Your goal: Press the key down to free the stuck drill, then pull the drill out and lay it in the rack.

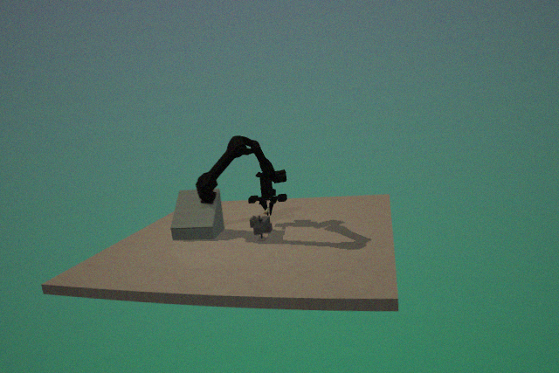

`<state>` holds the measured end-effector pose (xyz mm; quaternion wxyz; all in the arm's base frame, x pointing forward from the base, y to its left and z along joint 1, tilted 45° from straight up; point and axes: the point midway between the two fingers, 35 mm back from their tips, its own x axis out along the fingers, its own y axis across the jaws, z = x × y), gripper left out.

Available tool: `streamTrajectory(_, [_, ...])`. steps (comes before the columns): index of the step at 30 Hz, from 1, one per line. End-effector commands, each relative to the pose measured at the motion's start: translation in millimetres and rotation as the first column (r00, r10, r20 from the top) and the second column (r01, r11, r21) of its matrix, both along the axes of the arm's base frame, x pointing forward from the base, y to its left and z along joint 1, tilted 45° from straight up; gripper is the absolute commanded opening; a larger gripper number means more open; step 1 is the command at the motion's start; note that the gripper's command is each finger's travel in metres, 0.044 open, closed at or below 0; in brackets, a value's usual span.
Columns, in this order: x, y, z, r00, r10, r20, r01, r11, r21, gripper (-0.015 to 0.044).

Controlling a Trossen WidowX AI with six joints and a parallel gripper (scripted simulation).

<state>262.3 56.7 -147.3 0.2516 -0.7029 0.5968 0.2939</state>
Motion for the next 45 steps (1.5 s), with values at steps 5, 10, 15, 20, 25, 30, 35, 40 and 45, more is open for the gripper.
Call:
streamTrajectory(5, [0.7,3.4,2.1,1.0,0.001,0.004,-0.001,1.0,0.005,0.0])
streamTrajectory(10, [0.7,4.1,2.7,1.0,0.001,0.004,-0.001,1.0,0.005,0.0])
streamTrajectory(15, [0.8,4.7,3.3,1.0,0.001,0.004,-0.001,1.0,0.005,0.0])
streamTrajectory(20, [0.9,5.4,3.8,1.0,0.001,0.004,-0.001,1.0,0.005,0.0])
streamTrajectory(25, [1.0,6.0,4.4,1.0,0.001,0.004,-0.001,1.0,0.005,0.0])
streamTrajectory(30, [1.1,6.7,4.9,1.0,0.001,0.004,-0.001,1.0,0.005,0.0])
streamTrajectory(35, [1.2,7.4,5.4,1.0,0.001,0.004,-0.001,1.0,0.005,0.0])
streamTrajectory(40, [1.3,8.0,5.9,1.0,0.001,0.004,-0.001,1.0,0.005,0.0])
streamTrajectory(45, [1.5,8.7,6.3,1.0,0.001,0.004,-0.001,1.0,0.006,0.0])
